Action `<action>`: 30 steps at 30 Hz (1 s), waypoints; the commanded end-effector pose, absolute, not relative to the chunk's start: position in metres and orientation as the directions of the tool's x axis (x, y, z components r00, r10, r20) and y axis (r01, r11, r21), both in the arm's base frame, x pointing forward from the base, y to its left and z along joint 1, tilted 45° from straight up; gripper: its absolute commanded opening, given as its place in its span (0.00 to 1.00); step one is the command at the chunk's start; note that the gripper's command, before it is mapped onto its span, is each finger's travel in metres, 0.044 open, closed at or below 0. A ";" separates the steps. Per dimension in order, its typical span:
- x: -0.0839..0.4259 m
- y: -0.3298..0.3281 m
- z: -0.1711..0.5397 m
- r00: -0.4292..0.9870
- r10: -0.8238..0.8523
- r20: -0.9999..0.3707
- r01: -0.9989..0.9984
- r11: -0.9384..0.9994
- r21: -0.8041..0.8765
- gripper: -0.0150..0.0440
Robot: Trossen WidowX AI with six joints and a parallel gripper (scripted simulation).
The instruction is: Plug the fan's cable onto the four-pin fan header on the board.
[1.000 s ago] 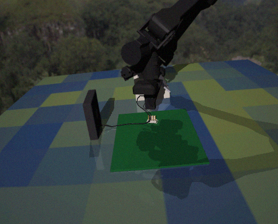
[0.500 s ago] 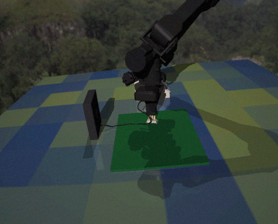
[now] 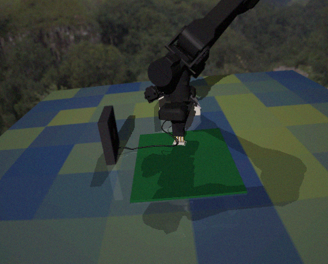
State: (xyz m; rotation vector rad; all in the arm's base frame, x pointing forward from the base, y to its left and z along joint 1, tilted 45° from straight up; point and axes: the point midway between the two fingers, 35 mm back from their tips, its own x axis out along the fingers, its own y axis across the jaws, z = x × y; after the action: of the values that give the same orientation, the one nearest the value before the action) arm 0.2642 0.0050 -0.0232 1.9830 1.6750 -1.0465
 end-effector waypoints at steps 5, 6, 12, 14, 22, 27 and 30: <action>0.264 0.007 -0.024 0.034 0.701 -0.712 0.947 -0.250 -0.201 0.25; 0.264 0.007 -0.024 0.034 0.701 -0.712 0.947 -0.250 -0.201 0.25; 0.264 0.008 -0.025 0.034 0.701 -0.712 0.947 -0.250 -0.201 0.25; 0.264 0.008 -0.025 0.034 0.701 -0.712 0.947 -0.250 -0.201 0.25; 0.264 0.009 -0.026 0.034 0.701 -0.712 0.947 -0.250 -0.201 0.25; 0.264 0.010 -0.027 0.034 0.701 -0.712 0.947 -0.250 -0.201 0.25; 0.264 0.011 -0.028 0.034 0.701 -0.712 0.947 -0.250 -0.201 0.25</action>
State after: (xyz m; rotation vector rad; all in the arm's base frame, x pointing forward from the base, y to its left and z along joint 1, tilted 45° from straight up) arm 0.2645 0.0093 -0.0271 1.9837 1.6747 -1.0468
